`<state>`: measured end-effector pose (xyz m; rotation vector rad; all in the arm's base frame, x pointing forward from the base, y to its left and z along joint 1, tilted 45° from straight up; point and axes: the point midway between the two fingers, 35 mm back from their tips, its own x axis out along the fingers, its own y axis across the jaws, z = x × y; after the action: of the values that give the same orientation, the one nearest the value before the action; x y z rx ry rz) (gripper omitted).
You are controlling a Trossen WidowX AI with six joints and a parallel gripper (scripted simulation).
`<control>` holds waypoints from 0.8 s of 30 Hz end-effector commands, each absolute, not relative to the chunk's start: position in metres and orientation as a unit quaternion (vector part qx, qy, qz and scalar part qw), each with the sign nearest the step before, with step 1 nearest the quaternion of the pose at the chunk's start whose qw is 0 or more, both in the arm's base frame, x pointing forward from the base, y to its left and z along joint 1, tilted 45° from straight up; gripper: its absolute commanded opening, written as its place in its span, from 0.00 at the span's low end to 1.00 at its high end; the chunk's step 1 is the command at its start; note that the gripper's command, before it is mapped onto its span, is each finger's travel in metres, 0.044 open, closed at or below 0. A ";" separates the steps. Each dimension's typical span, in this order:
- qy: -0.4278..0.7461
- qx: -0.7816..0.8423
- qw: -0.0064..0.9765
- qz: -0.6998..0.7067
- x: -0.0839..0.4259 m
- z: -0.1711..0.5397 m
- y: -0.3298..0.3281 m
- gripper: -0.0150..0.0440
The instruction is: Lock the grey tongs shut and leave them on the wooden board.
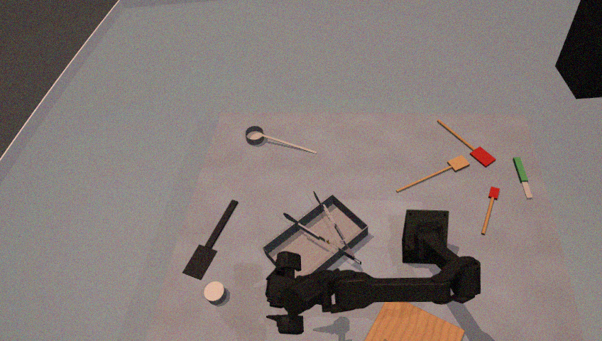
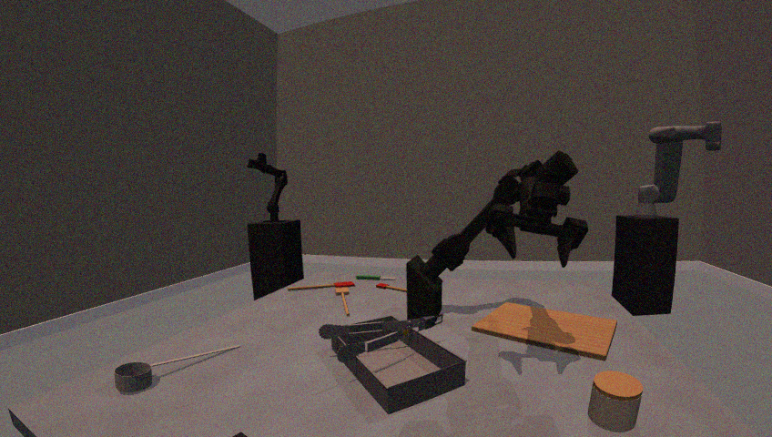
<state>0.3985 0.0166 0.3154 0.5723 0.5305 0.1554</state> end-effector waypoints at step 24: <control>0.653 0.560 0.508 -0.041 0.292 0.007 -0.092 1.00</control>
<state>0.2894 -0.0933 0.0017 1.3455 1.5847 -0.1156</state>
